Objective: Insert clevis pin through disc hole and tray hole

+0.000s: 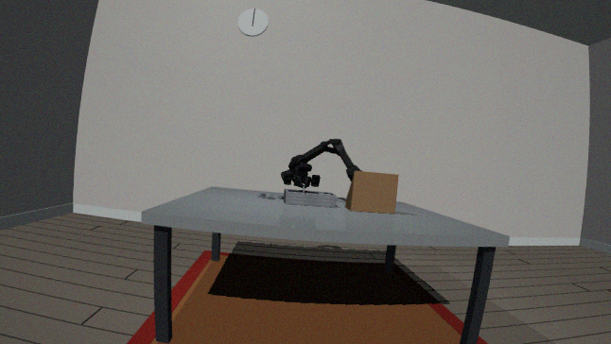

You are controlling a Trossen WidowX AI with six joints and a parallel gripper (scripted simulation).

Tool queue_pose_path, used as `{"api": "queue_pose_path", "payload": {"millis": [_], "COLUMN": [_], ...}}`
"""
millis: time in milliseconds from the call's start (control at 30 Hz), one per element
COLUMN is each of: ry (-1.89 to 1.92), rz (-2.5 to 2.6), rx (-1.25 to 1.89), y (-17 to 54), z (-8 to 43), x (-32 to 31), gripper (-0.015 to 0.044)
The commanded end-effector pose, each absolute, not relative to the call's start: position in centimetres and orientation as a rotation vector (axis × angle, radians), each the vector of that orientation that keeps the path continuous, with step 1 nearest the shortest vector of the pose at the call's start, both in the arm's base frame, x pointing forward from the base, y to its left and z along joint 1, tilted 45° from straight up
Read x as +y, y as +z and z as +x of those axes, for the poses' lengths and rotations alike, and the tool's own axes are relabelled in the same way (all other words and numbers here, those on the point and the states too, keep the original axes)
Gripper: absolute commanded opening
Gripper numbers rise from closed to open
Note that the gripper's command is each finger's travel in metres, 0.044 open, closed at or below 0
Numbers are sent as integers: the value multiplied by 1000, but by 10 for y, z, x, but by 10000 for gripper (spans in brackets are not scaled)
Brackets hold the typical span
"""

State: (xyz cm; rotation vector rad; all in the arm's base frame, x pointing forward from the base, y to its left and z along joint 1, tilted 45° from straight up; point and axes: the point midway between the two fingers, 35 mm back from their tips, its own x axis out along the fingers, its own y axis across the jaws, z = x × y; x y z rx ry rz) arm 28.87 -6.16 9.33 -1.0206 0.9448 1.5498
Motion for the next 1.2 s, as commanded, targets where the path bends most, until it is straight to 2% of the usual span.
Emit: {"api": "queue_pose_path", "payload": {"millis": [0, 600, 967, 1167], "ry": [1550, 1552, 1369, 1369], "rz": [-1020, -1025, -1103, -1103], "rx": [944, 942, 928, 928], "y": [93, 106, 191, 191], "z": [289, 287, 294, 294], "x": [-62, -49, -78, -78], "gripper": [157, 160, 440, 440]}}
